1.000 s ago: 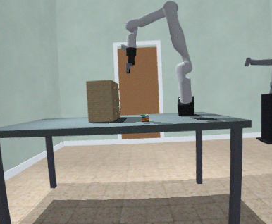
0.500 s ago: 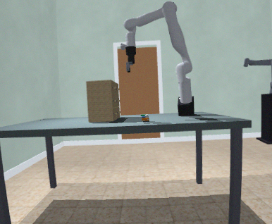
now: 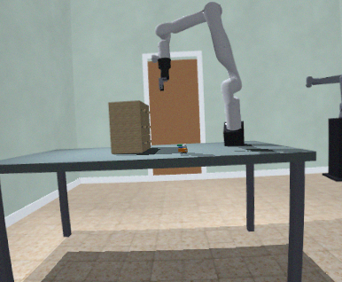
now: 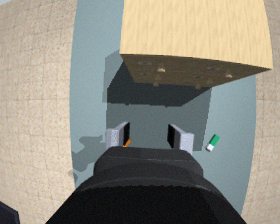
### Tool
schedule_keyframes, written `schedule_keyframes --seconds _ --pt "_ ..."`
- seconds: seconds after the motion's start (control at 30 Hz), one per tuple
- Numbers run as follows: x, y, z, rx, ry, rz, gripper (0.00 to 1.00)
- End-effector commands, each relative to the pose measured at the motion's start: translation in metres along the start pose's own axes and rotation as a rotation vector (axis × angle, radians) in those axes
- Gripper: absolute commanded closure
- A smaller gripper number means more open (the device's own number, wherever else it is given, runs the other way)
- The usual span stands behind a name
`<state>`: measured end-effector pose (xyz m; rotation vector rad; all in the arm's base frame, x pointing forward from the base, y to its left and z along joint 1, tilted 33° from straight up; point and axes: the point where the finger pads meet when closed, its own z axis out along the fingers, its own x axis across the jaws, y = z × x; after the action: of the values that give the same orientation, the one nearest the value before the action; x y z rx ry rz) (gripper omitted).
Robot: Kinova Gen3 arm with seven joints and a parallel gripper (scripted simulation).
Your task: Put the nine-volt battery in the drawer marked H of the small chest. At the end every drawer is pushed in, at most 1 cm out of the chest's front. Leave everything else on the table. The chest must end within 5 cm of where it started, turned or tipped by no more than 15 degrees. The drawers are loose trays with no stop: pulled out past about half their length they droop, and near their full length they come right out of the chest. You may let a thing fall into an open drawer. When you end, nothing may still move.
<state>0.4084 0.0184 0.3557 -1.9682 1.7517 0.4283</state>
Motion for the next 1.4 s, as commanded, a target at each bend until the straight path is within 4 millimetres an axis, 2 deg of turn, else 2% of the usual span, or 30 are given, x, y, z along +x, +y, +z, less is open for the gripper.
schedule_keyframes --seconds 0.0,1.37 --pt "0.0002 -0.0003 -0.0005 0.001 0.0 0.0 0.0" --pt "0.0006 0.0007 -0.0013 0.001 0.0 0.047 0.0"
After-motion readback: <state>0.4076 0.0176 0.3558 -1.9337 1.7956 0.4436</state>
